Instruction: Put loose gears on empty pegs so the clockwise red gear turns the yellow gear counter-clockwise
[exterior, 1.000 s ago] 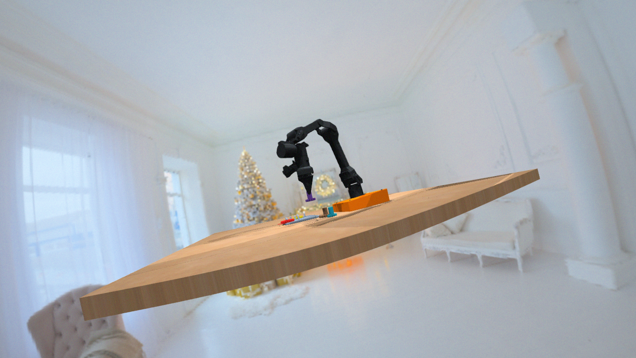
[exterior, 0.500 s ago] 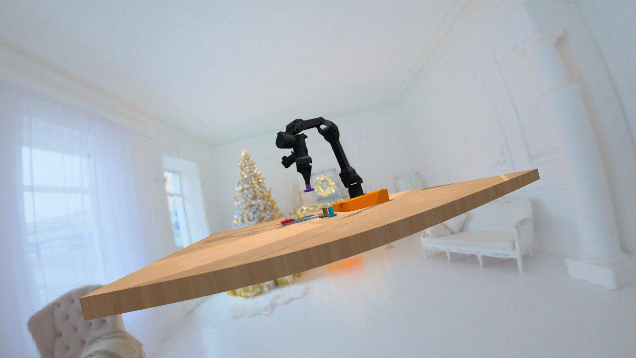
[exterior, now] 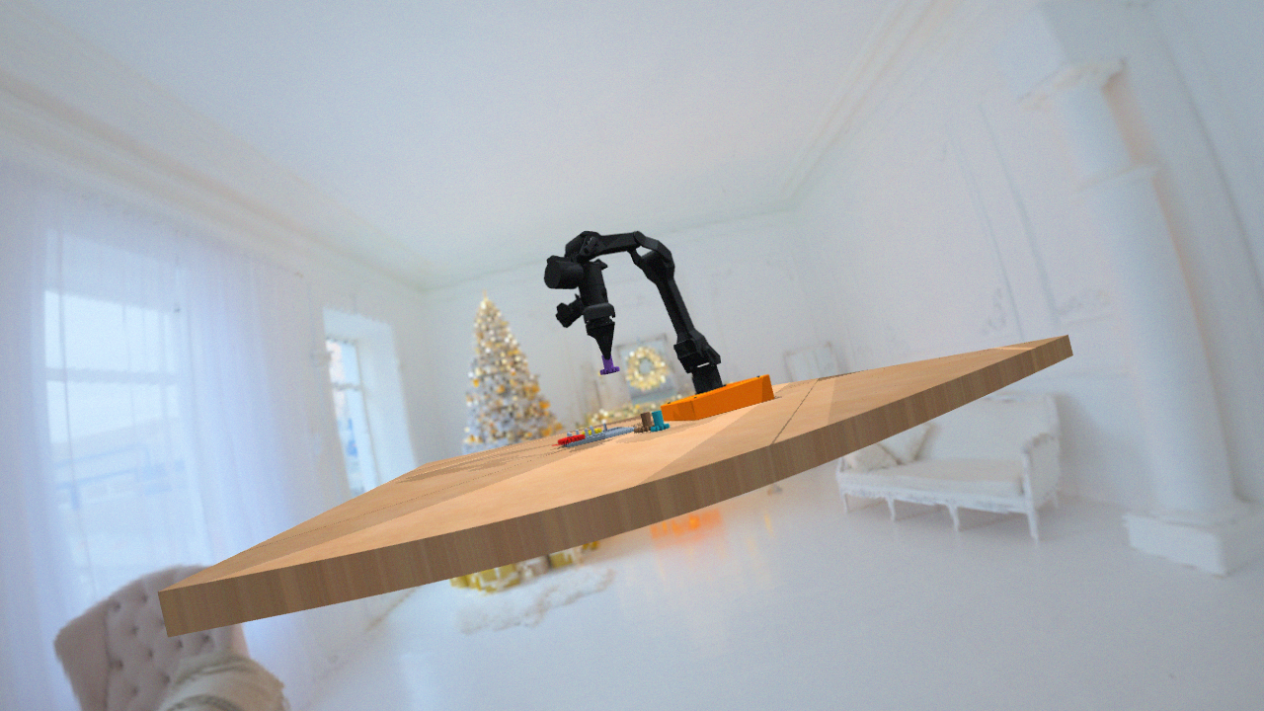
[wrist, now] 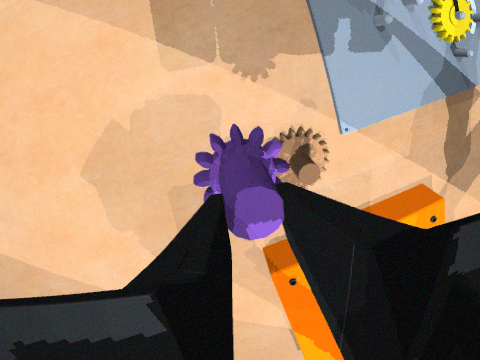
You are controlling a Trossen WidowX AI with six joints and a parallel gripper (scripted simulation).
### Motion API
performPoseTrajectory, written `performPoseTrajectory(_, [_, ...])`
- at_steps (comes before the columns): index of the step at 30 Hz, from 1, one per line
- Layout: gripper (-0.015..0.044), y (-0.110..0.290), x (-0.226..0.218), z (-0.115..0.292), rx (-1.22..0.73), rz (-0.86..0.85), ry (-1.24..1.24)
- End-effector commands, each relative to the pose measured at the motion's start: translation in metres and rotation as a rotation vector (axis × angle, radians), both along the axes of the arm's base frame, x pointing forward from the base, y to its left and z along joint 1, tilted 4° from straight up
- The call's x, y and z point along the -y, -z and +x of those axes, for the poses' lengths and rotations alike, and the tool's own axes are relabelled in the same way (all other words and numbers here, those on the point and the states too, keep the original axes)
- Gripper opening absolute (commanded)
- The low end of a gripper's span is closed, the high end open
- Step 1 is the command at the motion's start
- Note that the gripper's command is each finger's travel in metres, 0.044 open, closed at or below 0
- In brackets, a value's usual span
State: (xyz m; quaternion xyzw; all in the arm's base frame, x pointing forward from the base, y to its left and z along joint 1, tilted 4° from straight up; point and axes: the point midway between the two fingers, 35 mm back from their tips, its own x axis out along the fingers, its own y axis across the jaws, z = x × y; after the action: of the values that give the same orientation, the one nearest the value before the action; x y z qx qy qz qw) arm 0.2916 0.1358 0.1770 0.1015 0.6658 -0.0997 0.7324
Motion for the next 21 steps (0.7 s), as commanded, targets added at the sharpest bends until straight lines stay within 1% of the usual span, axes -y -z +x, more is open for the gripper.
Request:
performPoseTrajectory(1, [0.0,0.003,0.008,0.007,0.0,-0.002,0.001])
performPoseTrajectory(21, [0.0,0.017,0.048,0.036,0.001,-0.005,0.001])
